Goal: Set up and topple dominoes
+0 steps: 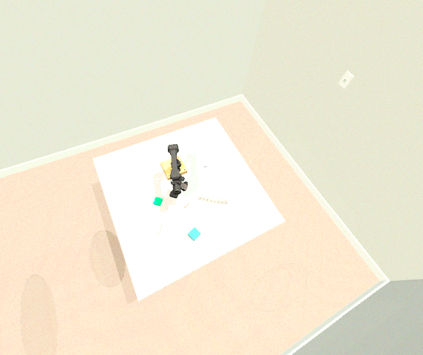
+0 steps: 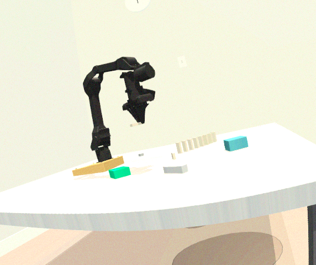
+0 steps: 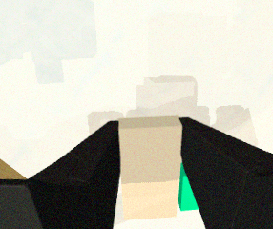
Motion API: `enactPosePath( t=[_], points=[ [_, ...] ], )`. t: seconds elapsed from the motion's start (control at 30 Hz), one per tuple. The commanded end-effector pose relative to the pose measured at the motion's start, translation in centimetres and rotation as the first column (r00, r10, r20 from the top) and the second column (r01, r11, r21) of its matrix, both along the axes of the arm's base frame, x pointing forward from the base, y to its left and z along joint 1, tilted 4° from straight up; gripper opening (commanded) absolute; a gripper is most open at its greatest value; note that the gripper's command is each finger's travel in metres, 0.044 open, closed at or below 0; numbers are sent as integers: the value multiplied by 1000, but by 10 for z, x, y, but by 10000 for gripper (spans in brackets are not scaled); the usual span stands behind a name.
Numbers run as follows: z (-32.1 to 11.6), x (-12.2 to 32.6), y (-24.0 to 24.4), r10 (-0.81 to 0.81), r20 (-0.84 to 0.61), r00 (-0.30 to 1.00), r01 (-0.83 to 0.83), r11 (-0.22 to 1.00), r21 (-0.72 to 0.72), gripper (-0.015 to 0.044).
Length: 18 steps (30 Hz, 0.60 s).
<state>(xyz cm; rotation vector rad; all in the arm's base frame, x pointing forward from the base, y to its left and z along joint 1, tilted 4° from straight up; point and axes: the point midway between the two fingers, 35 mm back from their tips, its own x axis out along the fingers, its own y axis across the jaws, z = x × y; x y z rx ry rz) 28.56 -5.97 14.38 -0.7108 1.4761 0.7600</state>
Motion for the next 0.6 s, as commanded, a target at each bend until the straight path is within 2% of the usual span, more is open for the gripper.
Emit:
enactPosePath(
  t=[0.0, 0.17, 0.3, 0.57],
  points=[
    [-1, -5, -22, -790, 10, 613, 789, 612, -54, 107],
    [-1, -6, -28, -939, 25, 343, 938, 341, -62, 107],
    [0, -7, -33, -994, 38, 103, 993, 100, -65, 107],
    [0, -9, -41, -923, 64, -380, 922, -384, -60, 107]
  ],
)
